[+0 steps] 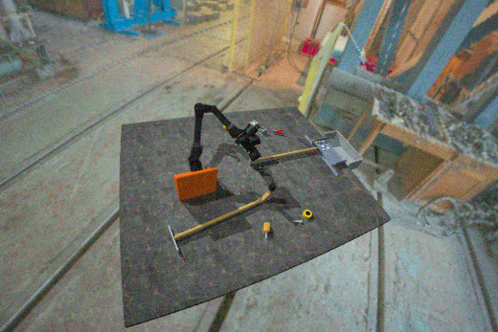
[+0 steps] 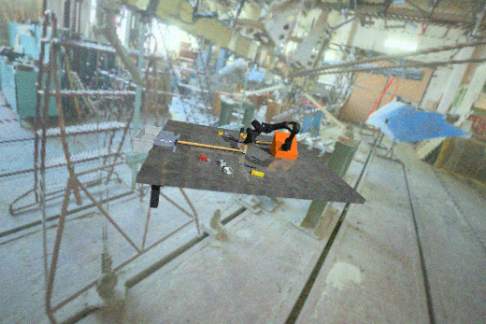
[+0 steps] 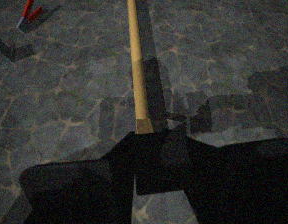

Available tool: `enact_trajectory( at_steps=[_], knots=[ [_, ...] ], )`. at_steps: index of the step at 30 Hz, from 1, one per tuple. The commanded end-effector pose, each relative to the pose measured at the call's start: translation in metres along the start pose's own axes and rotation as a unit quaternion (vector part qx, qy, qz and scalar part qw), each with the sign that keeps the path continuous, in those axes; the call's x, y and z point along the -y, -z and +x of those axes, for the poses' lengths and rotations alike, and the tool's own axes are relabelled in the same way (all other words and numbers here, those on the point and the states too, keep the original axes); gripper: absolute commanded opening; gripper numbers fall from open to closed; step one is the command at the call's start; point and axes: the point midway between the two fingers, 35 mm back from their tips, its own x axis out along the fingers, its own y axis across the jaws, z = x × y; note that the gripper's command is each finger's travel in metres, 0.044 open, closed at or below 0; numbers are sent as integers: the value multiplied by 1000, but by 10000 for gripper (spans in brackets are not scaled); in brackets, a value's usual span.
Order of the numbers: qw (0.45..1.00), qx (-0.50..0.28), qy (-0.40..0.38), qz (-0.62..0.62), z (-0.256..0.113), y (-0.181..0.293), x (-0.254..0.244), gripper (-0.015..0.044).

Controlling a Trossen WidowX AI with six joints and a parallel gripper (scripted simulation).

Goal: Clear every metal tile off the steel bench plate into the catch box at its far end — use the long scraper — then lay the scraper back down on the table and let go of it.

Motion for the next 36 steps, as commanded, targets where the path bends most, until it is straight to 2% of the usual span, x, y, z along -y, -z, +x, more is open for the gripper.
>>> enact_trajectory(
  at_steps=[1,36],
  knots=[
    [1000,7,1,-2,4,-11,1,0],
    [1000,8,0,-2,34,-51,-8,0]
  ],
)
